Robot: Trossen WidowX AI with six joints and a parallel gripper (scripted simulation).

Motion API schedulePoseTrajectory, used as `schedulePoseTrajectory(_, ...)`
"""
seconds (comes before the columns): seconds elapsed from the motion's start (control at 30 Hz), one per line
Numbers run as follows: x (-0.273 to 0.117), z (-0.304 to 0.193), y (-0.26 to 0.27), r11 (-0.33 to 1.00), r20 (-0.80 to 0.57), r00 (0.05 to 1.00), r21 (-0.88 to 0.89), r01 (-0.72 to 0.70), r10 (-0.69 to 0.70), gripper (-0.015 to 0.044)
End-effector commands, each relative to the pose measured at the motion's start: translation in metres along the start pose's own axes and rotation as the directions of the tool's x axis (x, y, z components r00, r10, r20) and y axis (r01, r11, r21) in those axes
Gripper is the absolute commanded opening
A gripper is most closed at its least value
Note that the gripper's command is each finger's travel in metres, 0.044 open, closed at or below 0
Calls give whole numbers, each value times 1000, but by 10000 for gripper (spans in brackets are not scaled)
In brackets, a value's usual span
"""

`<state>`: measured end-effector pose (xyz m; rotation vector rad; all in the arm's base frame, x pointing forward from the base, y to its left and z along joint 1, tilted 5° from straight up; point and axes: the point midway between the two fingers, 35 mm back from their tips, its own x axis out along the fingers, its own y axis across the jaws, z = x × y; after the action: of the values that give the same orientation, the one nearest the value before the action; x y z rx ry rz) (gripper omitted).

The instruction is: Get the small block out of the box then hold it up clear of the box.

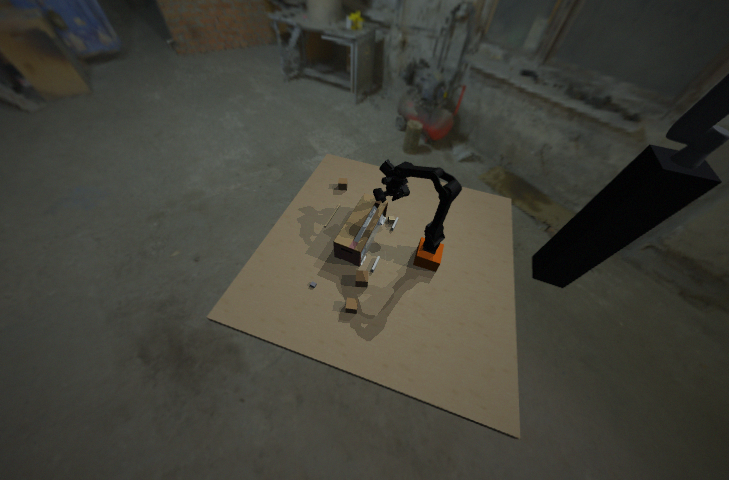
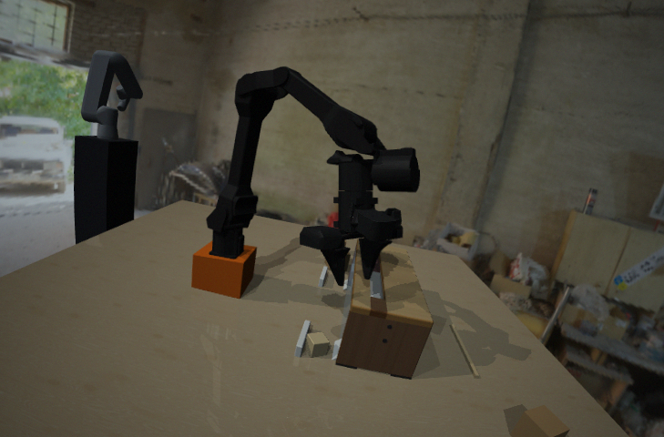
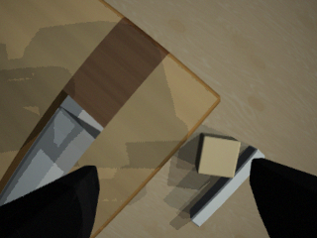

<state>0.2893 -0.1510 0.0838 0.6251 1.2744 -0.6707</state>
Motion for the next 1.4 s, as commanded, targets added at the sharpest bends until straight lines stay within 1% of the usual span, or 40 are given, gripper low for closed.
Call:
schedulePoseTrajectory(0.0, -3, -9, -15, 594, 5, 995, 802, -66, 103, 285)
schedulePoseTrajectory(0.17, -5, -9, -20, 286, 14, 990, 957, -54, 138, 285)
schedulePoseTrajectory(0.33, -6, -9, -25, -48, 24, 985, 999, -16, 168, 285)
schedulePoseTrajectory(0.5, -8, -9, -29, -376, 37, 979, 926, 42, 201, 285)
schedulePoseTrajectory(0.67, -9, -9, -33, -650, 48, 973, 751, 114, 226, 285)
schedulePoseTrajectory(0.73, -10, -9, -33, -685, 50, 972, 718, 125, 229, 285)
schedulePoseTrajectory(1.23, -10, -9, -33, -685, 50, 972, 718, 125, 229, 285)
schedulePoseTrajectory(1.3, 4, -9, -34, -683, 51, 972, 720, 123, 228, 285)
schedulePoseTrajectory(1.37, 39, -14, -35, -678, 54, 973, 726, 118, 226, 285)
